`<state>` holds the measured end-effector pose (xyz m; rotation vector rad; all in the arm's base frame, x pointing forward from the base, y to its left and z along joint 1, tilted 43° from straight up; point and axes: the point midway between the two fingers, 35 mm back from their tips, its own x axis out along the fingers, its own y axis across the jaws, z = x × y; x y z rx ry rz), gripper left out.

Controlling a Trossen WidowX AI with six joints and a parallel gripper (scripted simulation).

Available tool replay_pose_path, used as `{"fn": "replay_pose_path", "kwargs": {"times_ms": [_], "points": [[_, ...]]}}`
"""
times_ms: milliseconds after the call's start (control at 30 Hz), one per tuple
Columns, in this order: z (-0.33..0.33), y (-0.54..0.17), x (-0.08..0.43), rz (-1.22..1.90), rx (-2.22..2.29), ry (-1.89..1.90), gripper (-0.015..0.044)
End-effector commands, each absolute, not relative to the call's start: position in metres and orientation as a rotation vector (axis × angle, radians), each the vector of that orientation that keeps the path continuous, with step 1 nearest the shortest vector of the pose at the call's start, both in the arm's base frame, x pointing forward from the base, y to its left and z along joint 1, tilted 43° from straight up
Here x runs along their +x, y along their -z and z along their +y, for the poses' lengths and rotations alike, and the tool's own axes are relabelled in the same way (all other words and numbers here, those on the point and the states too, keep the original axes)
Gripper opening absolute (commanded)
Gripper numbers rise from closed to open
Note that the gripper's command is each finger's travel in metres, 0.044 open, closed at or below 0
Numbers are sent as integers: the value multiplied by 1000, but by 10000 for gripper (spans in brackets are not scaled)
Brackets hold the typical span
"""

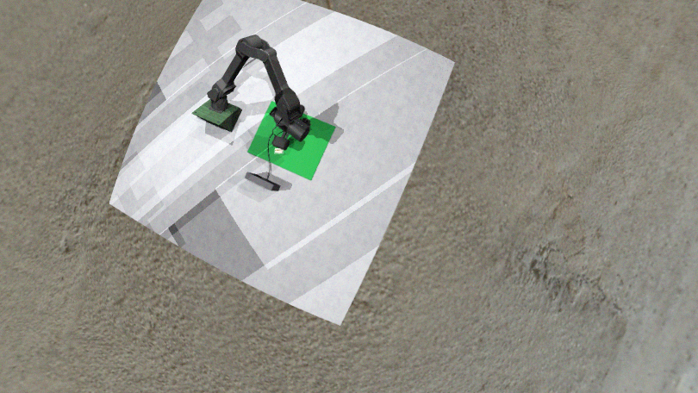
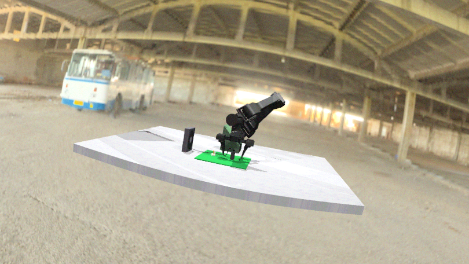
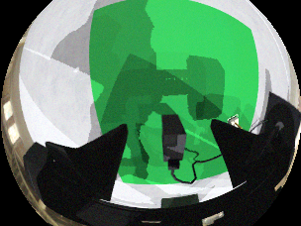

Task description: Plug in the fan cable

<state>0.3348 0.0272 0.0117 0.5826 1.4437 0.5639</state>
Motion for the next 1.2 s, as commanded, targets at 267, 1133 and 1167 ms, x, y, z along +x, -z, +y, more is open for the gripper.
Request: {"fn": "replay_pose_path", "kwargs": {"times_ms": [267, 1133, 1167], "points": [[29, -10, 334, 1446, 584, -564, 309], [-5, -45, 332, 1452, 588, -563, 0], [-7, -44, 332, 1450, 584, -567, 0]]}}
